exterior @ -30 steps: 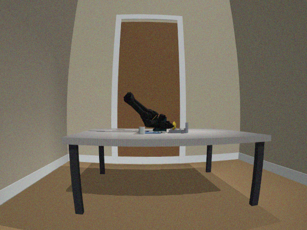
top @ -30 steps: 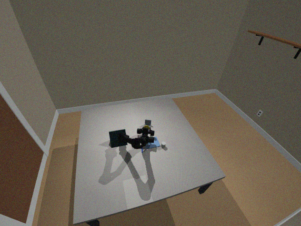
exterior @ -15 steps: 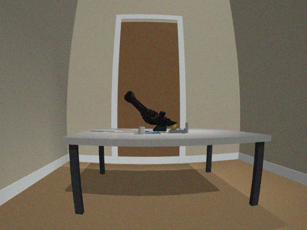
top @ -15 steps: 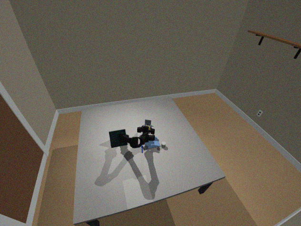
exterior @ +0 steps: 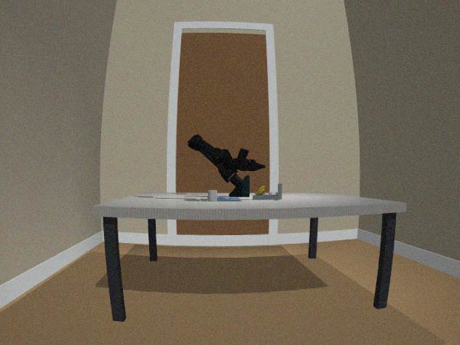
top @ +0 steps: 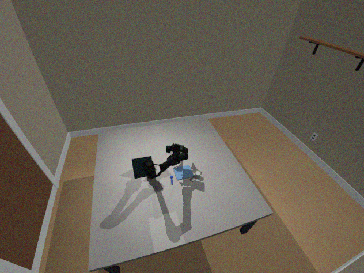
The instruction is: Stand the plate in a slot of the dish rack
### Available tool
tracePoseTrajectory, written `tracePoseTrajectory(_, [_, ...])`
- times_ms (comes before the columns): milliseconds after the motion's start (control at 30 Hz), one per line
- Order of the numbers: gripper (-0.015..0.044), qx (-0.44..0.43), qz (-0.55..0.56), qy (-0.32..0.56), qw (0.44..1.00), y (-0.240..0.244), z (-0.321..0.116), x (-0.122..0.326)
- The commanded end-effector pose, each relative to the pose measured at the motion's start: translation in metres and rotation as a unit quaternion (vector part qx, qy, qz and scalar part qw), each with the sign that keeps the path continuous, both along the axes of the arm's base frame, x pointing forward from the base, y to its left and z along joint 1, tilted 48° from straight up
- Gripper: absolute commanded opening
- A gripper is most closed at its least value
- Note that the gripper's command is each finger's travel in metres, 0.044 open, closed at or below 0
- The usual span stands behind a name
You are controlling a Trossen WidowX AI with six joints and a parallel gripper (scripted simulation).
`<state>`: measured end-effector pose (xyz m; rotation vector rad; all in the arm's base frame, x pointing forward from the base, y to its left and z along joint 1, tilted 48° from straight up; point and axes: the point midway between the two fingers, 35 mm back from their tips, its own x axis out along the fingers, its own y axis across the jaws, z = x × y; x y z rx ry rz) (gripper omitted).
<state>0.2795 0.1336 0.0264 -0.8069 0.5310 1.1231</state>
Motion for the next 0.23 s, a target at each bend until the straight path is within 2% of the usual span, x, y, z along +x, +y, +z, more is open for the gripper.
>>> tracePoseTrajectory(0, [0.04,-0.011,-0.024,0.029,0.999,0.0026,-0.0002,-0.0012])
tracePoseTrajectory(200, [0.04,-0.047,-0.084,0.1,0.99,0.0061,-0.0034,-0.0079])
